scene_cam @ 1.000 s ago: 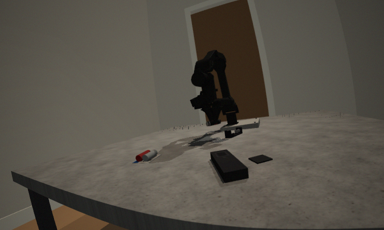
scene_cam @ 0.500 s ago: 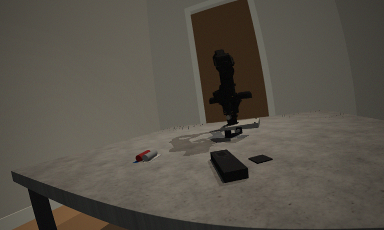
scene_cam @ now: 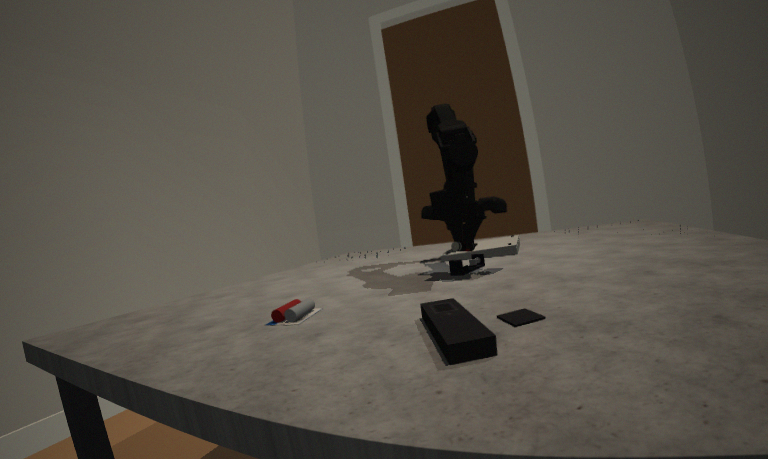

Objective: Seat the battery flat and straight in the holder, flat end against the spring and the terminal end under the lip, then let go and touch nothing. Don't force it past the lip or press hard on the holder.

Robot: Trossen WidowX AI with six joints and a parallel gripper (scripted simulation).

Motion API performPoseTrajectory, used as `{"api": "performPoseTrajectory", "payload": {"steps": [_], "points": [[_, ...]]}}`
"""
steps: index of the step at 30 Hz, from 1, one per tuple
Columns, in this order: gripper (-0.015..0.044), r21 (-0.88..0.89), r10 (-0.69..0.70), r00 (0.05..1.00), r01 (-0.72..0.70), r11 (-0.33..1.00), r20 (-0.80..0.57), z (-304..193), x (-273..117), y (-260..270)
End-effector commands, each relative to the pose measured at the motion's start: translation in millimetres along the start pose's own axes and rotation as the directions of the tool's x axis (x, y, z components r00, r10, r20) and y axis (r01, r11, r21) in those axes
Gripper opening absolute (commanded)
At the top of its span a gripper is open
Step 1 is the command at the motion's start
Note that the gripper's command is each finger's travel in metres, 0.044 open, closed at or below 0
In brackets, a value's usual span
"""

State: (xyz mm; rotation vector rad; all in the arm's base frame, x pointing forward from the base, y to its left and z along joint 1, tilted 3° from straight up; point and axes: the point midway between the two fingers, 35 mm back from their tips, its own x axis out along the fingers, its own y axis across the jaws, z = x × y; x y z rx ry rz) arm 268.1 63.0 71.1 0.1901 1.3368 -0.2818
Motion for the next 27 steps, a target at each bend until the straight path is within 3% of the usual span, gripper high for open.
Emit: {"api": "performPoseTrajectory", "payload": {"steps": [1,27], "points": [[0.0062,0.010,0.000,0.998,0.000,1.000,0.058,1,4,-1],[0.0062,0.012,-0.020,0.979,0.018,1.000,0.205,-5,17,0]]}}
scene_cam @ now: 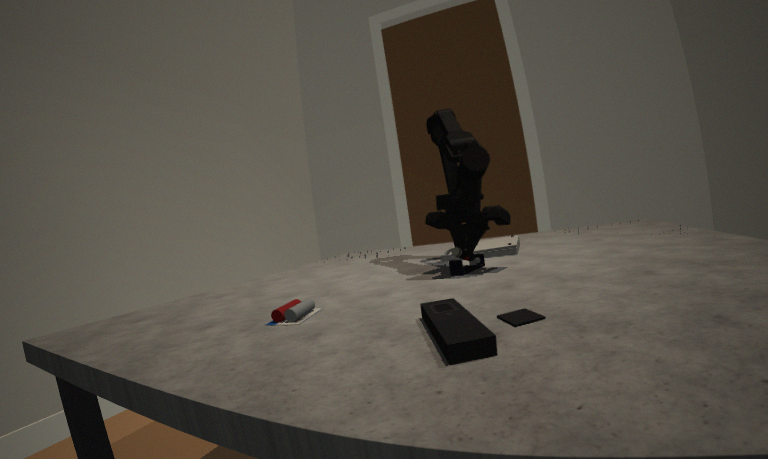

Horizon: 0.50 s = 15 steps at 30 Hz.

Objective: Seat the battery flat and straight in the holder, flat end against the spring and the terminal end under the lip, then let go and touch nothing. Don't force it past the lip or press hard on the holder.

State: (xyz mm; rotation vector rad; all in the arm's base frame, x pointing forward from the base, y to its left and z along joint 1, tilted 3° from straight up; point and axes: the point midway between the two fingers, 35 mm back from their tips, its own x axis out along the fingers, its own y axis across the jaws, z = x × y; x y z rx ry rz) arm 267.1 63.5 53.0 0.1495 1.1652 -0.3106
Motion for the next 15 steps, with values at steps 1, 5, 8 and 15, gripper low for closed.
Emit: {"api": "performPoseTrajectory", "payload": {"steps": [1,5,8,15], "points": [[0.0062,0.009,0.000,0.999,-0.001,1.000,0.039,-0.4,-0.5,-0.4],[0.0062,0.010,-0.002,0.998,0.001,1.000,0.069,-2.4,1.1,-0.3],[0.0062,0.011,-0.003,0.996,0.002,1.000,0.092,-3.9,2.1,-0.3],[0.0062,0.016,-0.009,0.989,0.007,1.000,0.146,-7.6,4.2,-0.3]]}}
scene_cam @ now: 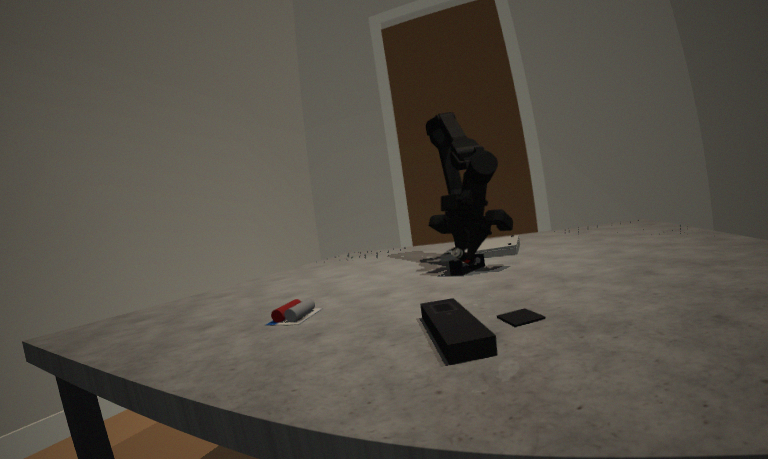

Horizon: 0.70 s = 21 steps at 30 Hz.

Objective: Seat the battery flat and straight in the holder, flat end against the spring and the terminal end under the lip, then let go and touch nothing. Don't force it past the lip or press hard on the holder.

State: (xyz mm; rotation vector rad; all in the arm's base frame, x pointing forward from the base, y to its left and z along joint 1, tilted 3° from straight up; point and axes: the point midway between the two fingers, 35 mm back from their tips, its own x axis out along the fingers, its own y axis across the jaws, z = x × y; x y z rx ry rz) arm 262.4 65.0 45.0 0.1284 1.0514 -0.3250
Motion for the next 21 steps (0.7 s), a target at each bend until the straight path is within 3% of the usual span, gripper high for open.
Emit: {"api": "performPoseTrajectory", "payload": {"steps": [1,21], "points": [[0.0062,0.012,-0.001,0.999,0.001,1.000,0.039,0,-1,-1],[0.0062,0.016,-0.012,0.998,0.011,1.000,0.057,-15,-4,0]]}}
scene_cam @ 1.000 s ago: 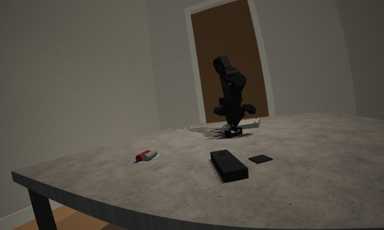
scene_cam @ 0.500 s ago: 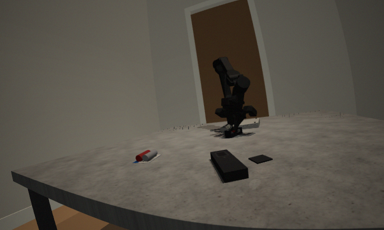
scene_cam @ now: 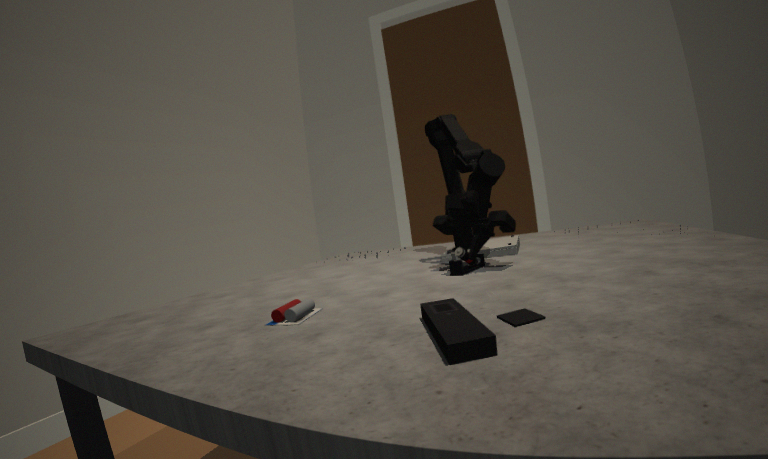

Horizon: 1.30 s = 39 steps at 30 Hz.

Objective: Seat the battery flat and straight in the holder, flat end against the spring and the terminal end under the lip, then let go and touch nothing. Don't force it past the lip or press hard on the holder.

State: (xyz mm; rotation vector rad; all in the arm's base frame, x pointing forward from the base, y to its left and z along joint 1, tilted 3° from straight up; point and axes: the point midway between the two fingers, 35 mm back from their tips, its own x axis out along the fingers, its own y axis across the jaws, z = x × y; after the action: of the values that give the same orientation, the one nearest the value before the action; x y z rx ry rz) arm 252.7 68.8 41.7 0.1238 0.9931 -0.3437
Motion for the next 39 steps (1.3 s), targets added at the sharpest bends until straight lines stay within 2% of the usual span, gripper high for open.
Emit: {"api": "performPoseTrajectory", "payload": {"steps": [1,12,39], "points": [[0.0062,0.003,0.000,1.000,0.000,1.000,-0.001,-5,-2,-1],[0.0062,0.002,-0.003,1.000,0.004,1.000,-0.005,-11,-5,-1],[0.0062,-0.029,-0.034,0.977,0.029,0.999,-0.212,-6,5,0]]}}
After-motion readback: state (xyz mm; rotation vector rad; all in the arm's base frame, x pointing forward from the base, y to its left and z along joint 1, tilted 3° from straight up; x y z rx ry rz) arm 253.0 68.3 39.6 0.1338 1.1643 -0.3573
